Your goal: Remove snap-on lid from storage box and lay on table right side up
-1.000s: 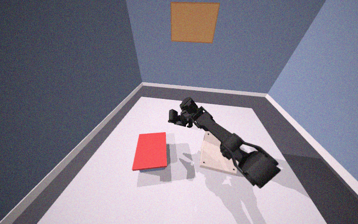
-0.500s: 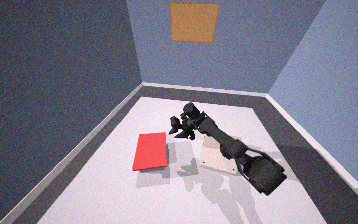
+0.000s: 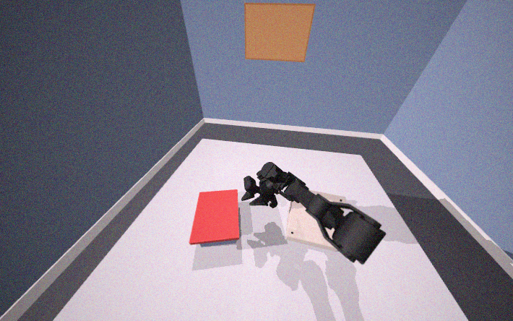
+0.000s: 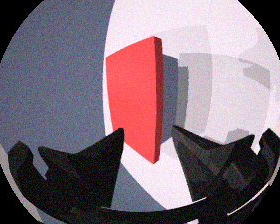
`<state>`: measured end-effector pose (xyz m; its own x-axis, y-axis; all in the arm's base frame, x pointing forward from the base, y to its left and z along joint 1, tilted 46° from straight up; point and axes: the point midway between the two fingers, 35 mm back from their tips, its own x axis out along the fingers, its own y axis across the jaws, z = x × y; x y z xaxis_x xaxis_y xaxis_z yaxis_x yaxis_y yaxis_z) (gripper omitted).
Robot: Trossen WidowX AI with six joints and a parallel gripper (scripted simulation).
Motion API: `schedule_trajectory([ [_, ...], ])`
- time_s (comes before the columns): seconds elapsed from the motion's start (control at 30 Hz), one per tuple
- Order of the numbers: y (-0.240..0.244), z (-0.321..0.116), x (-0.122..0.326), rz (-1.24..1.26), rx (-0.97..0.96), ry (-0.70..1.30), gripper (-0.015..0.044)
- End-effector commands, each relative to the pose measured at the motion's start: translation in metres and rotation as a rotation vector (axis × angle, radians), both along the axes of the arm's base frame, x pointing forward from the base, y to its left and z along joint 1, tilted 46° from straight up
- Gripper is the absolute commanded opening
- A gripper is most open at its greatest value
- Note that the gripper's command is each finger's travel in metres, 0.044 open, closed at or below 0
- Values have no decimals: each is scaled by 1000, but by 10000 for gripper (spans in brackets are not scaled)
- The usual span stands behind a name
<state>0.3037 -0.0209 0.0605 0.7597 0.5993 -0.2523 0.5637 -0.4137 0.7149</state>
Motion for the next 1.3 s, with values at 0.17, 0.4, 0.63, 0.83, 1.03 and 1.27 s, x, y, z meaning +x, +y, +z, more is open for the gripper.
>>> schedule_trajectory([
  [0.17, 13, -10, -2, -9, 9, 9, 235],
  [0.4, 18, -13, 7, -8, 6, 12, 235],
  [0.63, 23, -16, 16, -7, 4, 14, 235],
  [0.83, 29, -18, 23, -7, 3, 14, 235],
  [1.03, 35, -20, 30, -8, 4, 13, 235],
  [1.27, 42, -23, 38, -8, 6, 11, 235],
])
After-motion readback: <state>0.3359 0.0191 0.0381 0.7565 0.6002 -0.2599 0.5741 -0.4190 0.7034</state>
